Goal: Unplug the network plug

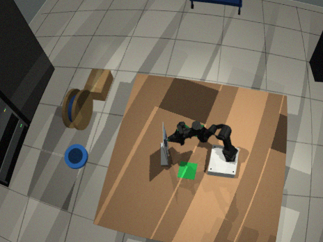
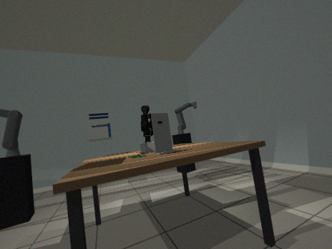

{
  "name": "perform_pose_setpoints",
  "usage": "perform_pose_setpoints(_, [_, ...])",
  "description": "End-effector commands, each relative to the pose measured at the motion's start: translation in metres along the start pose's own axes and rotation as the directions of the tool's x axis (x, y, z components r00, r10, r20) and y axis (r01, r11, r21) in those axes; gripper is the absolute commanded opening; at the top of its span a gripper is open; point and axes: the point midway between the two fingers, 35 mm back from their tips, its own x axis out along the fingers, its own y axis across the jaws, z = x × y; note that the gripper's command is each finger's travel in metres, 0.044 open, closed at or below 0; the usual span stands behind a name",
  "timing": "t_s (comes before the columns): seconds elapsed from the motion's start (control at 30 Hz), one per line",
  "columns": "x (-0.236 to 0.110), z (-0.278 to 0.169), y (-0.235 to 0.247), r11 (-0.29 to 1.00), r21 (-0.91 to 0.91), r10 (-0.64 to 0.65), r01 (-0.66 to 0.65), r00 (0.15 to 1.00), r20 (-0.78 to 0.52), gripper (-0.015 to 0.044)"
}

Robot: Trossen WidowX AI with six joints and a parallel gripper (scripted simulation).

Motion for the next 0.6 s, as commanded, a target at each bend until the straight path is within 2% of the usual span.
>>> perform_pose_setpoints(0.0, [0.0039, 0.0012, -0.0039, 1.000, 0.003, -0.008, 0.008, 1.000, 0.002, 0.0149])
perform_pose_setpoints(0.57, [0.0039, 0.0012, -0.0039, 1.000, 0.003, -0.008, 0.008, 1.000, 0.002, 0.0036])
